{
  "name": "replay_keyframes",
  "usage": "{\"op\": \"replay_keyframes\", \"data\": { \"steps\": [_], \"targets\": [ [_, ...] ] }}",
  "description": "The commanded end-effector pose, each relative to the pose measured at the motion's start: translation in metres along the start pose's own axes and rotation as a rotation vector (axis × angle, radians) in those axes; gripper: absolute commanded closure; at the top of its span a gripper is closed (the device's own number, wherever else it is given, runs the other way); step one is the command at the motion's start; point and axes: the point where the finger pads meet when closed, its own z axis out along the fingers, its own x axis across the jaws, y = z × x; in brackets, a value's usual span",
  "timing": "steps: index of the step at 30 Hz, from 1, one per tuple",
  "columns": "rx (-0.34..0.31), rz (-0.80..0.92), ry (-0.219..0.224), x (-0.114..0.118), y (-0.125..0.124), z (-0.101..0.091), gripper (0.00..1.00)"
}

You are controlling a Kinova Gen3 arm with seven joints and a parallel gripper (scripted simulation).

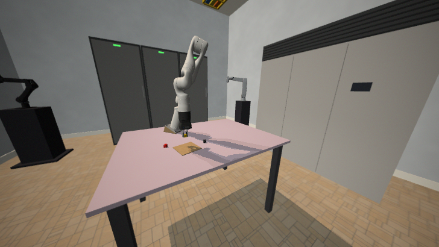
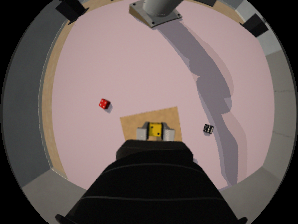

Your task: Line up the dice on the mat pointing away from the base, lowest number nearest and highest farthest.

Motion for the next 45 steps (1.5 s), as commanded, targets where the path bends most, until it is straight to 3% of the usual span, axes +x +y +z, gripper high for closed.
{"op": "replay_keyframes", "data": {
  "steps": [1, 8, 19, 45],
  "targets": [
    [0.023, 0.007, -0.001, -0.002, -0.007, 0.013, 0.6],
    [0.023, 0.007, -0.001, -0.002, -0.008, 0.035, 0.6],
    [0.023, 0.007, -0.001, -0.002, -0.008, 0.053, 0.6],
    [0.023, 0.007, -0.001, -0.002, -0.008, 0.056, 0.6]
  ]
}}
